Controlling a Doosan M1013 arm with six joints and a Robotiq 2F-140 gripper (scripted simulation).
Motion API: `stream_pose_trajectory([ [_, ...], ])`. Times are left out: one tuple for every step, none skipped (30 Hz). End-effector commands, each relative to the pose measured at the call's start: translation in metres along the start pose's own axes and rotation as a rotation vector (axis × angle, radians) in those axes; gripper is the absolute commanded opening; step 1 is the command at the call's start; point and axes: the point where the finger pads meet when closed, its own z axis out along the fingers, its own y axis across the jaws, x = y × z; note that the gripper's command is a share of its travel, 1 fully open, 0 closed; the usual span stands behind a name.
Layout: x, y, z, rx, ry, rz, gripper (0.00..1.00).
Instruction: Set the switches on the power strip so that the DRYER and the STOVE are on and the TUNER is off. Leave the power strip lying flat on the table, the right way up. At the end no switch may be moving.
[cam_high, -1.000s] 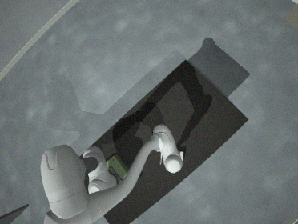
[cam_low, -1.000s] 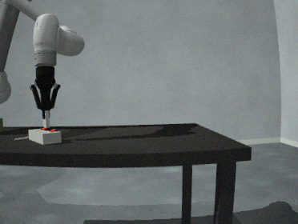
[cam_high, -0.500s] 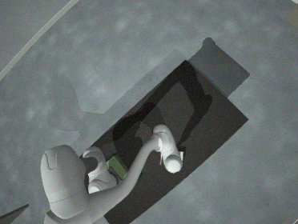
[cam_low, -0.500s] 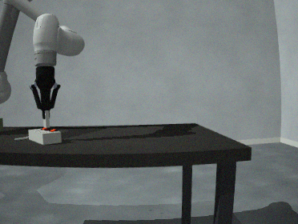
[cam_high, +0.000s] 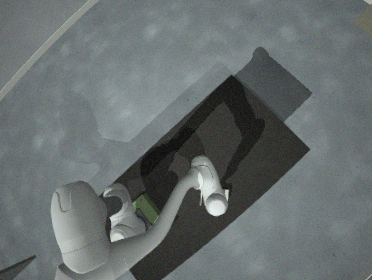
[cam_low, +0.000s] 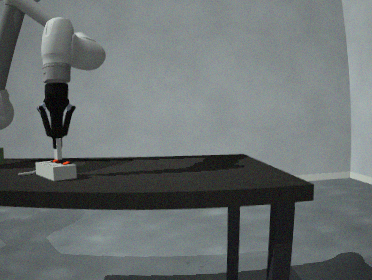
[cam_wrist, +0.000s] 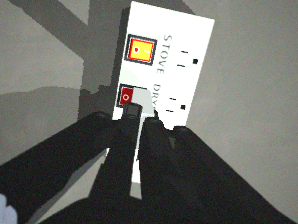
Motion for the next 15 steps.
stream_pose_trajectory([
  [0.0000,0.0000,0.0001,0.000,0.000,0.000,0.00],
  [0.0000,0.0000,0.0003,0.000,0.000,0.000,0.00],
  [0.0000,0.0000,0.0006,0.000,0.000,0.000,0.00],
  [0.0000,0.0000,0.0009,0.000,0.000,0.000,0.00],
  [0.0000,0.0000,0.0012,0.000,0.000,0.000,0.00],
  [0.0000,0.0000,0.0016,0.000,0.000,0.000,0.00],
  [0.0000,0.0000,0.0020,0.000,0.000,0.000,0.00],
  [0.0000,0.0000,0.0024,0.000,0.000,0.000,0.00],
  [0.0000,0.0000,0.0029,0.000,0.000,0.000,0.00],
  [0.0000,0.0000,0.0034,0.000,0.000,0.000,0.00],
  [0.0000,0.0000,0.0038,0.000,0.000,0.000,0.00],
  [0.0000,0.0000,0.0043,0.000,0.000,0.000,0.00],
  [0.0000,0.0000,0.0048,0.000,0.000,0.000,0.00],
  [0.0000,0.0000,0.0053,0.000,0.000,0.000,0.00],
  [0.0000,0.0000,0.0058,0.000,0.000,0.000,0.00],
])
